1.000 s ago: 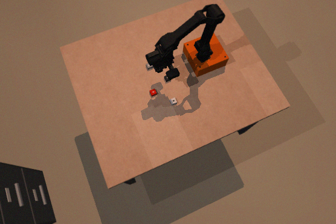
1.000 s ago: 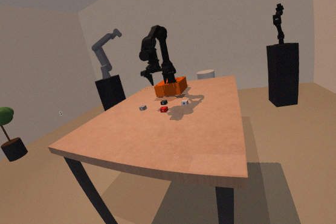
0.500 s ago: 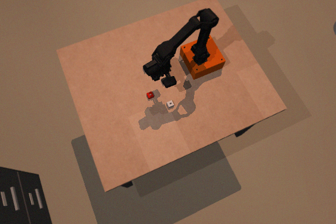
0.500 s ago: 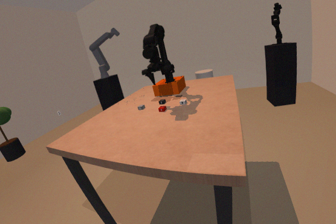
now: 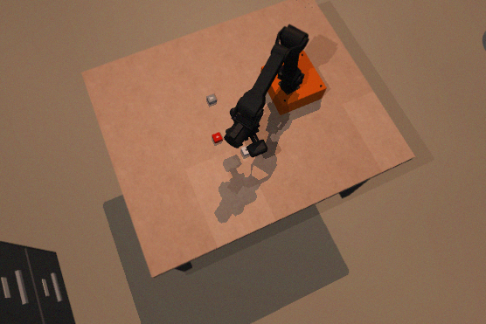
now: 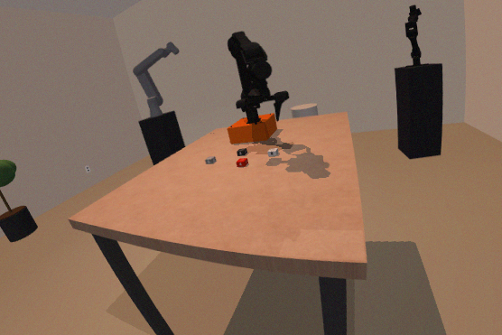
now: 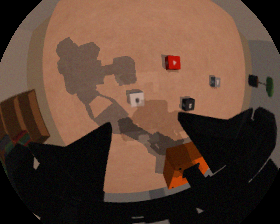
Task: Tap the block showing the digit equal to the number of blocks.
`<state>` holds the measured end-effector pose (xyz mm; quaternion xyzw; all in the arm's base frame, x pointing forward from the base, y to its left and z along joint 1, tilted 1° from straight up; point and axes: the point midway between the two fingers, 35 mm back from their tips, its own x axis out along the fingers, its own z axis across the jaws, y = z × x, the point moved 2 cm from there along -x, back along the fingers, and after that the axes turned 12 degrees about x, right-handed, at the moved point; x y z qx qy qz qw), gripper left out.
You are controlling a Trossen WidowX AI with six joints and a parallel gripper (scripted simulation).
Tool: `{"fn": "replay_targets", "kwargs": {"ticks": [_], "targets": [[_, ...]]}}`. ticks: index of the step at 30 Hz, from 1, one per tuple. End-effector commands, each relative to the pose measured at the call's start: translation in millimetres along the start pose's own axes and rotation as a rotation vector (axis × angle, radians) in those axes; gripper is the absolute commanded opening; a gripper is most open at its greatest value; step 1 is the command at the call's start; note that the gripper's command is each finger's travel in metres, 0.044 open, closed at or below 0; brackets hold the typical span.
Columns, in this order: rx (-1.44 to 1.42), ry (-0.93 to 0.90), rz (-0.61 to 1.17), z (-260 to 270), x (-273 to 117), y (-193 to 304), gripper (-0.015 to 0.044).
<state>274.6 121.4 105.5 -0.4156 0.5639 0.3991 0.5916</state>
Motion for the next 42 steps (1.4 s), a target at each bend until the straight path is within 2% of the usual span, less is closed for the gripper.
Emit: {"fn": "replay_targets", "kwargs": {"ticks": [1, 13, 22, 42], "targets": [[0.007, 0.004, -0.001, 0, 0, 0, 0.04], [0.007, 0.004, -0.001, -1, 0, -2, 0.04], [0.007, 0.011, -0.009, -74, -1, -89, 0.04], [0.006, 0.011, -0.009, -75, -1, -90, 0.04]]}}
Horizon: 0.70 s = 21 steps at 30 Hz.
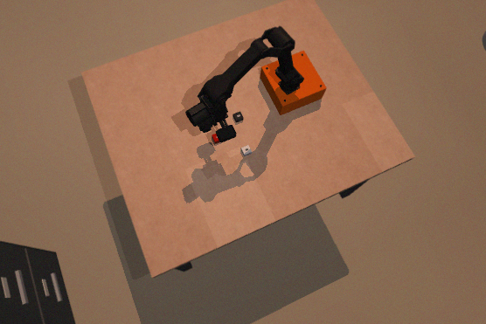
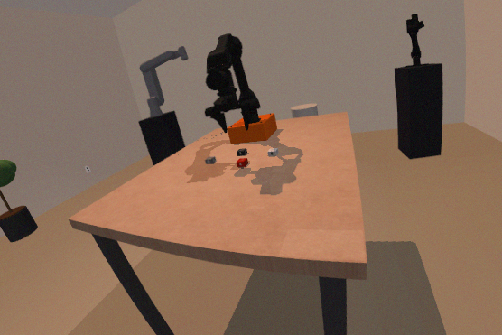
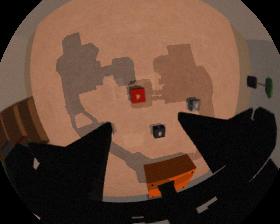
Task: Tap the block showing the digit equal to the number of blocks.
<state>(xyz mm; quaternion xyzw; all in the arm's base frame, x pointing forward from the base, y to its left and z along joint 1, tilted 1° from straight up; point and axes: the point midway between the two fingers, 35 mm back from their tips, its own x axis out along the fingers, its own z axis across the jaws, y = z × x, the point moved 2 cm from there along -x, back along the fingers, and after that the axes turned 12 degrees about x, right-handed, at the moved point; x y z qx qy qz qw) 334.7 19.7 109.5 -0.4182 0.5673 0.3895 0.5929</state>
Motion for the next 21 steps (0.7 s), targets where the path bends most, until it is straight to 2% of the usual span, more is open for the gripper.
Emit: {"fn": "replay_targets", "kwargs": {"ticks": [1, 3, 5, 9, 17, 21], "targets": [[-0.005, -0.002, 0.004, 0, 0, 0, 0.04], [-0.005, -0.002, 0.004, 0, 0, 0, 0.04], [-0.005, -0.002, 0.004, 1, 14, -1, 0.0348], [-0.005, -0.001, 0.004, 0, 78, 1, 0.0242], [-0.005, -0.001, 0.004, 0, 81, 1, 0.0032], [-0.005, -0.001, 0.004, 0, 81, 1, 0.002]]}}
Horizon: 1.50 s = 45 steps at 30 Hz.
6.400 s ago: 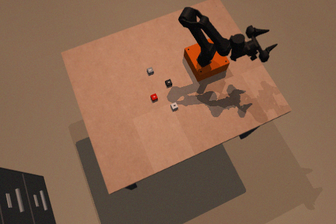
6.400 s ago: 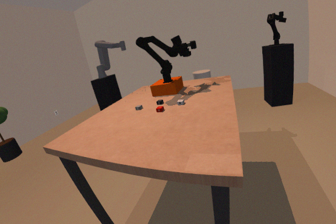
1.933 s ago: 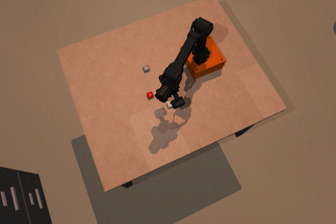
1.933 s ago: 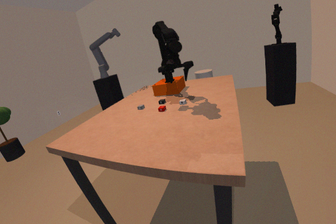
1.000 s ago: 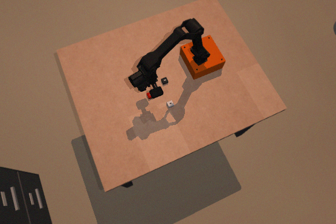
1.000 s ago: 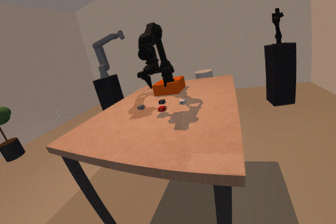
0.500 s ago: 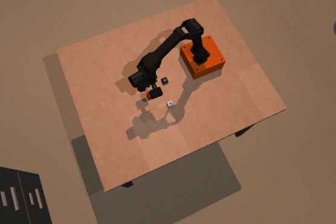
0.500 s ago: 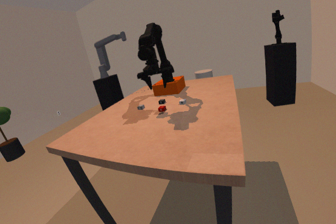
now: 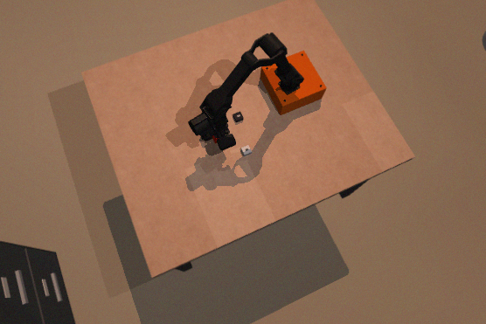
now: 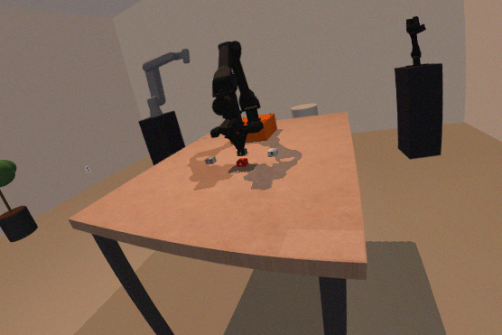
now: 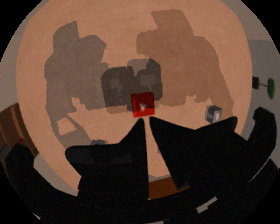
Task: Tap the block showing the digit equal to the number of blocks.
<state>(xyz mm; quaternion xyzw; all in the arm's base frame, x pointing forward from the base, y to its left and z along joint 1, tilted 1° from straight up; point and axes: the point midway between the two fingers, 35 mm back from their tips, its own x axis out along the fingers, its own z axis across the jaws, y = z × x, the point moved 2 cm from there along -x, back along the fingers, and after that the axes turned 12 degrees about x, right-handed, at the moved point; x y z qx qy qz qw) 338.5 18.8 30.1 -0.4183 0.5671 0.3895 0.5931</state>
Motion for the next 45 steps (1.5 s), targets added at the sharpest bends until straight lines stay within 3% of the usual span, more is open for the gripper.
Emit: {"fn": "replay_targets", "kwargs": {"ticks": [1, 30, 36, 45], "targets": [[-0.005, -0.001, 0.004, 0, 2, 1, 0.002], [-0.005, -0.001, 0.004, 0, 32, 1, 0.002], [-0.005, -0.001, 0.004, 0, 2, 1, 0.002], [-0.005, -0.009, 0.011, 88, -55, 73, 0.0256]]}}
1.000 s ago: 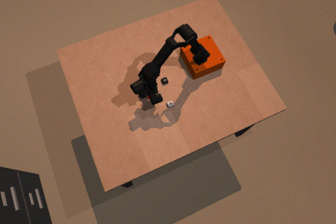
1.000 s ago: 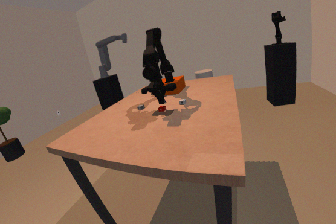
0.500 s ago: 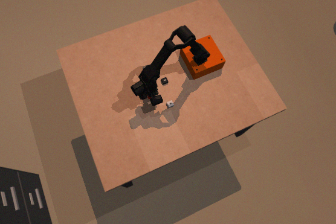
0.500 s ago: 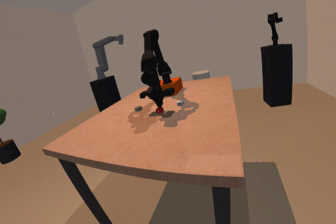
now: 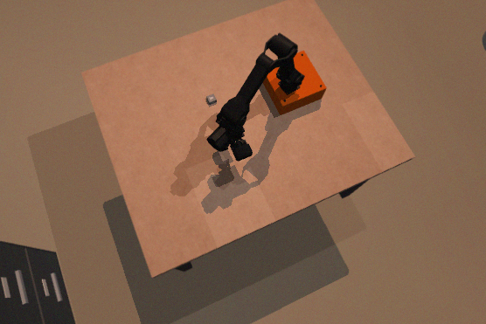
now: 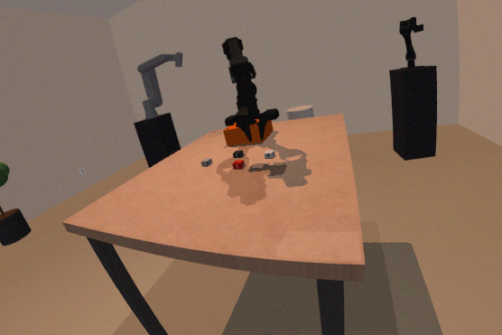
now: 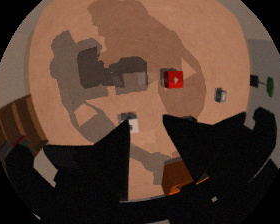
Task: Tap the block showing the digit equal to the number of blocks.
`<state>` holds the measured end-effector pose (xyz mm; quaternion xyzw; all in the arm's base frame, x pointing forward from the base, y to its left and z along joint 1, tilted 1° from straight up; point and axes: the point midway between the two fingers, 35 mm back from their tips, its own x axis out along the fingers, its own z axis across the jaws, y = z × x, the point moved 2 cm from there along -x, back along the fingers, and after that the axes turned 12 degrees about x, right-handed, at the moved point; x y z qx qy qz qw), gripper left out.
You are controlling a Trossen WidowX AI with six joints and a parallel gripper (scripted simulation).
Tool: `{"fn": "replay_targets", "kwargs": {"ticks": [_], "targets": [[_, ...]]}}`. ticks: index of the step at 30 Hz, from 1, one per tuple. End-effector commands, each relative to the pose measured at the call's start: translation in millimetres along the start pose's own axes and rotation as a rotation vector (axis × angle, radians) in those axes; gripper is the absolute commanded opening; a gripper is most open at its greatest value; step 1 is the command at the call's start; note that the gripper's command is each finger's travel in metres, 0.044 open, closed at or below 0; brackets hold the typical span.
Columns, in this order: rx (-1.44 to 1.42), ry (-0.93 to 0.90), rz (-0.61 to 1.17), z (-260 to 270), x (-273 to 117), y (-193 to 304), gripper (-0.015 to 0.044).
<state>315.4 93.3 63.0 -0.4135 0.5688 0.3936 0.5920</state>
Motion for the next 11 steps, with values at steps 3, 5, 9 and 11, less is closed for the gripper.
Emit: {"fn": "replay_targets", "kwargs": {"ticks": [3, 5, 9, 11], "targets": [[-0.006, -0.007, 0.001, 48, -40, 62, 0.0335], [-0.006, -0.008, 0.002, 52, -45, 70, 0.0387], [-0.006, -0.008, 0.002, 52, -45, 70, 0.04], [-0.006, -0.008, 0.002, 52, -45, 70, 0.04]]}}
